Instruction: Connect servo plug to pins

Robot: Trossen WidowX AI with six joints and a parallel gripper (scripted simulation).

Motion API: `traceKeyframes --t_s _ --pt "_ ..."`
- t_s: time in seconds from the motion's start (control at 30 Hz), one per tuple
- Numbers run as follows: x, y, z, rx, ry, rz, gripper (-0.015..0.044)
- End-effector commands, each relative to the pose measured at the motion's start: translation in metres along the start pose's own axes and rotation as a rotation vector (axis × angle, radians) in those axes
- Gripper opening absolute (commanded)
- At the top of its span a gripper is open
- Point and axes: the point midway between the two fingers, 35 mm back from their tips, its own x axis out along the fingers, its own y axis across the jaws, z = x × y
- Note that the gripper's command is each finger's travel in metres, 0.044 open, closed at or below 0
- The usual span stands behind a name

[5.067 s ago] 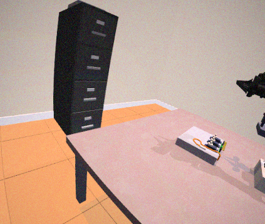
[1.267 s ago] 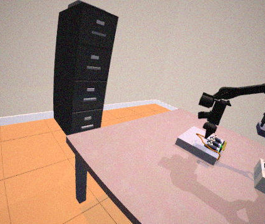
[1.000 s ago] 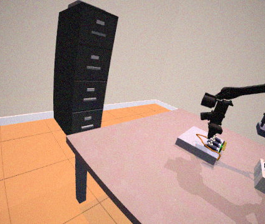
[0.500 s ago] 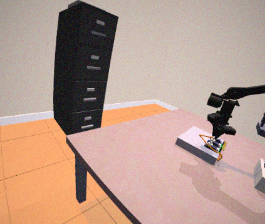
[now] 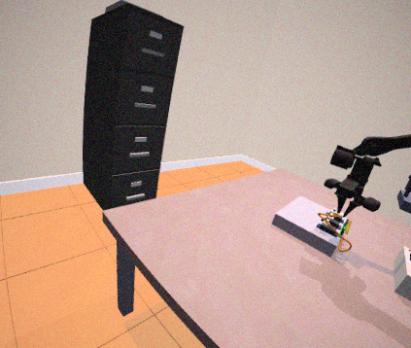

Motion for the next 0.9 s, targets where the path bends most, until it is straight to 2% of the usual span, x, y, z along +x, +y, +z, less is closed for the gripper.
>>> traceKeyframes --t_s 0.0,0.87 --pt "0.0 0.005 -0.007 -0.119 -0.001 0.0 0.0" --pt "0.003 0.047 -0.045 -0.982 0.001 0.006 0.0"
